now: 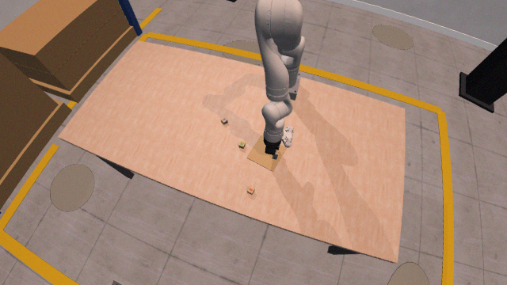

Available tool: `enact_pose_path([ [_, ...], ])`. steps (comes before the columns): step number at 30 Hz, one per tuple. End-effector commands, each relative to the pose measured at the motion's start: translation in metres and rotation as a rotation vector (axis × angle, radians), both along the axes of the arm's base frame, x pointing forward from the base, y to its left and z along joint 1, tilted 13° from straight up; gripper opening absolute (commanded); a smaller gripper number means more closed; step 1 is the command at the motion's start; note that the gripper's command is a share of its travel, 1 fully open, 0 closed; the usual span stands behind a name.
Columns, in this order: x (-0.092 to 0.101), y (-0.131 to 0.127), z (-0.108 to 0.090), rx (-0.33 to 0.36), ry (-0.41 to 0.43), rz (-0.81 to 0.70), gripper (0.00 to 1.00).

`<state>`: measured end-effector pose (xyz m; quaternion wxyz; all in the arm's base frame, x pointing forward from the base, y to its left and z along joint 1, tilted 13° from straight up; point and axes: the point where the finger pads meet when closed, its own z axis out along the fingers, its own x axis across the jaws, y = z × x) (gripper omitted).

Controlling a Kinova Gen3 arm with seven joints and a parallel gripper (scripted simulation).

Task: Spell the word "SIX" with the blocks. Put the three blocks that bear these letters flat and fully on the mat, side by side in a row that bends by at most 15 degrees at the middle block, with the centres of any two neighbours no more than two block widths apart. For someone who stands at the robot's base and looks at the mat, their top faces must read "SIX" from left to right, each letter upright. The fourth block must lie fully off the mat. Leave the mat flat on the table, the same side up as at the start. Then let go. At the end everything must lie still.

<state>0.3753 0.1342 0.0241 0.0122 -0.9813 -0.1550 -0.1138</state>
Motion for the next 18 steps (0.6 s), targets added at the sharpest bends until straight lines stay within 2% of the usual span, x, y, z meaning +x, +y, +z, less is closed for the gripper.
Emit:
enact_pose_path([
  [1,0.0004,0.0001,0.0005,0.000,-0.001,0.000,0.79],
  [2,0.0004,0.0001,0.0005,0.000,-0.001,0.000,0.49],
  [18,0.0004,0.0001,0.0005,0.000,-0.001,0.000,0.49],
])
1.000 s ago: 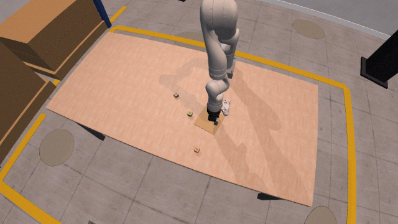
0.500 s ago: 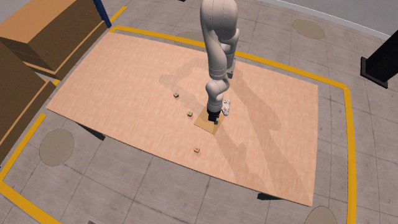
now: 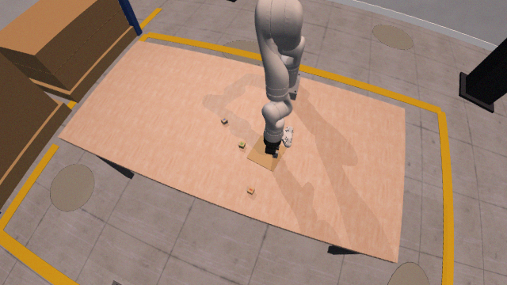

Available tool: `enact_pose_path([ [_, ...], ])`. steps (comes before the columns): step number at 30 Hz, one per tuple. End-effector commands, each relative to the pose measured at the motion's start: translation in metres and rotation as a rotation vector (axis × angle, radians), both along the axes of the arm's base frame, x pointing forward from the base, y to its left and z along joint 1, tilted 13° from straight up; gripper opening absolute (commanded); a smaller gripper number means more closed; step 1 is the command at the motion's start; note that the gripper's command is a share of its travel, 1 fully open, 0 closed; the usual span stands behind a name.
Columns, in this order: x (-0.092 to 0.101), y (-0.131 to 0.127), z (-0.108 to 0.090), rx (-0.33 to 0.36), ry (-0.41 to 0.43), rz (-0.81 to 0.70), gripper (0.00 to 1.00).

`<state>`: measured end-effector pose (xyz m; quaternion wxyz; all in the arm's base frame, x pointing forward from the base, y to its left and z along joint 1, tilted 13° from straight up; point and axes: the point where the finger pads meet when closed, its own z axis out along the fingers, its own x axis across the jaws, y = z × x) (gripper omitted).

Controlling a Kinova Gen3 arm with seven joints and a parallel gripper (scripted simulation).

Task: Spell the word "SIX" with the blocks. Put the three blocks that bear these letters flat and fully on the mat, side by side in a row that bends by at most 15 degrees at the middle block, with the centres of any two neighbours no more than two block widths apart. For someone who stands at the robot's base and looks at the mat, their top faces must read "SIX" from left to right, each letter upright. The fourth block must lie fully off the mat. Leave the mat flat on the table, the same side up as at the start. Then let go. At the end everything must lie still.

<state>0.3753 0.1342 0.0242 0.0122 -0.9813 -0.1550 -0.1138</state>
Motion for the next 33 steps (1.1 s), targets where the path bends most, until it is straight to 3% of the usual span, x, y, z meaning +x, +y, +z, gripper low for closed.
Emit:
enact_pose_path([
  [1,0.000,0.000,0.001,0.000,-0.001,0.000,0.49],
  [23,0.000,0.000,0.002,0.000,-0.001,0.000,0.49],
  [33,-0.007,-0.002,0.031,0.000,-0.001,0.000,0.49],
])
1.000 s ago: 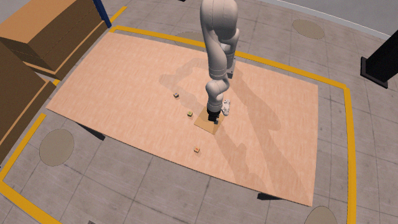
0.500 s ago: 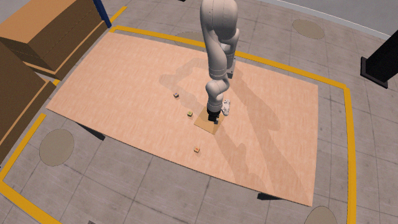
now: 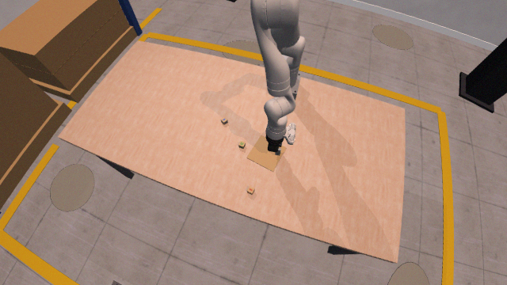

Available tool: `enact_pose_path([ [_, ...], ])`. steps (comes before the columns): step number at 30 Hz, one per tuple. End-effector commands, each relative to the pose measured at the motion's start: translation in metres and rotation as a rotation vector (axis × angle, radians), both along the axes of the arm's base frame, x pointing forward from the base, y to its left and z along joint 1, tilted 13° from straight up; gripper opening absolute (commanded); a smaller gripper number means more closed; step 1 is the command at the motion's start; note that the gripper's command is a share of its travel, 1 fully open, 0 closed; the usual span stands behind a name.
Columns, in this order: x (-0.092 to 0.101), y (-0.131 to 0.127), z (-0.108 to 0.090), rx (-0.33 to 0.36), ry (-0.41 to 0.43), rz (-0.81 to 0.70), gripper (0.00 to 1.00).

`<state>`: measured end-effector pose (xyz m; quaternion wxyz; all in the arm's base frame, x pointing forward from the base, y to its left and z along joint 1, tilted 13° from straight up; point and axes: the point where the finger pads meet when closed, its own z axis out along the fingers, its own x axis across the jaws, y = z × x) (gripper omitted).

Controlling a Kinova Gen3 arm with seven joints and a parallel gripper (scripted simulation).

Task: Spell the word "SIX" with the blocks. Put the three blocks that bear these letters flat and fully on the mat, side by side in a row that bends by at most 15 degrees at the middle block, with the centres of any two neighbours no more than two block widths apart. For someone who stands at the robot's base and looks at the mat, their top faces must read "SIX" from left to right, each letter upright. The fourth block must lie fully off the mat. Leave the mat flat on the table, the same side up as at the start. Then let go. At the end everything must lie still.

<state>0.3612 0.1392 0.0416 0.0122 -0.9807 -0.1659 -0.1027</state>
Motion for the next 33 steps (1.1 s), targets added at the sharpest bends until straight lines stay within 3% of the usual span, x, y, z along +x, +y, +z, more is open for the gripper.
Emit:
enact_pose_path([
  [1,0.006,-0.007,0.019,0.006,-0.023,-0.022,0.49],
  [17,-0.007,-0.011,0.077,0.006,-0.023,-0.022,0.49],
  [33,-0.007,-0.011,0.081,0.007,-0.022,-0.027,0.49],
])
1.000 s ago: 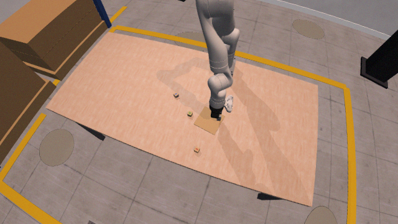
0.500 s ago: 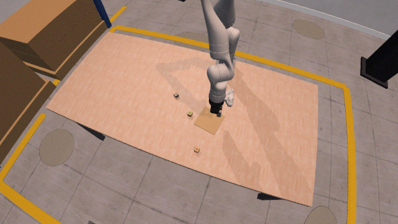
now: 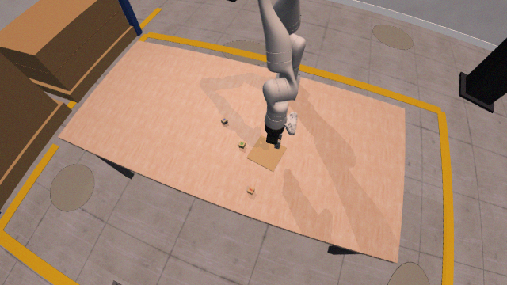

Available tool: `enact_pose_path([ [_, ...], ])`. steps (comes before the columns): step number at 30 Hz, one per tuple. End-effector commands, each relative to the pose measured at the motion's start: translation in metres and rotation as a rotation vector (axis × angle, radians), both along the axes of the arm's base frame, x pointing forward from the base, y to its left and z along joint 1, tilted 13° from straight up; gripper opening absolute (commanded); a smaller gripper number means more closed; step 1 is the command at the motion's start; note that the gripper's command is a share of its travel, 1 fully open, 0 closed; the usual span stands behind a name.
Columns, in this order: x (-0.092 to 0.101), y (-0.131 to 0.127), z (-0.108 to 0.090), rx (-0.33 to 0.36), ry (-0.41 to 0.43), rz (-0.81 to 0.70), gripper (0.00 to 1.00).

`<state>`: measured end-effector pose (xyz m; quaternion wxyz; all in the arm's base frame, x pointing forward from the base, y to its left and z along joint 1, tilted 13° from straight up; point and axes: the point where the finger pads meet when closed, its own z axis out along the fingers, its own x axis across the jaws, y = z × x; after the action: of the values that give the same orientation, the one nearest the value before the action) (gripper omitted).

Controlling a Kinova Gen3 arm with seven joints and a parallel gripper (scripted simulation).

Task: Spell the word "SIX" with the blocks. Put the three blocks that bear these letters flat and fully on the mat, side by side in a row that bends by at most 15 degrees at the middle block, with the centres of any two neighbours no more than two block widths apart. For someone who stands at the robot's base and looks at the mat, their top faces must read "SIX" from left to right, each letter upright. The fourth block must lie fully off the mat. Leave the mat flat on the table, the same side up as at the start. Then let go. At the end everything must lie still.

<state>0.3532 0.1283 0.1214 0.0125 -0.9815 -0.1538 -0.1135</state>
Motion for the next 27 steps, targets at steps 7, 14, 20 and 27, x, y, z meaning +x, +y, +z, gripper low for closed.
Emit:
enact_pose_path([
  [7,0.0032,-0.0005,0.0020,0.015,0.002,-0.064,0.49],
  [14,0.0034,-0.0006,0.0021,0.016,0.002,-0.070,0.49],
  [20,0.0034,-0.0006,0.0019,0.016,0.002,-0.070,0.49],
  [27,0.0046,-0.0003,-0.0031,0.016,0.002,-0.070,0.49],
])
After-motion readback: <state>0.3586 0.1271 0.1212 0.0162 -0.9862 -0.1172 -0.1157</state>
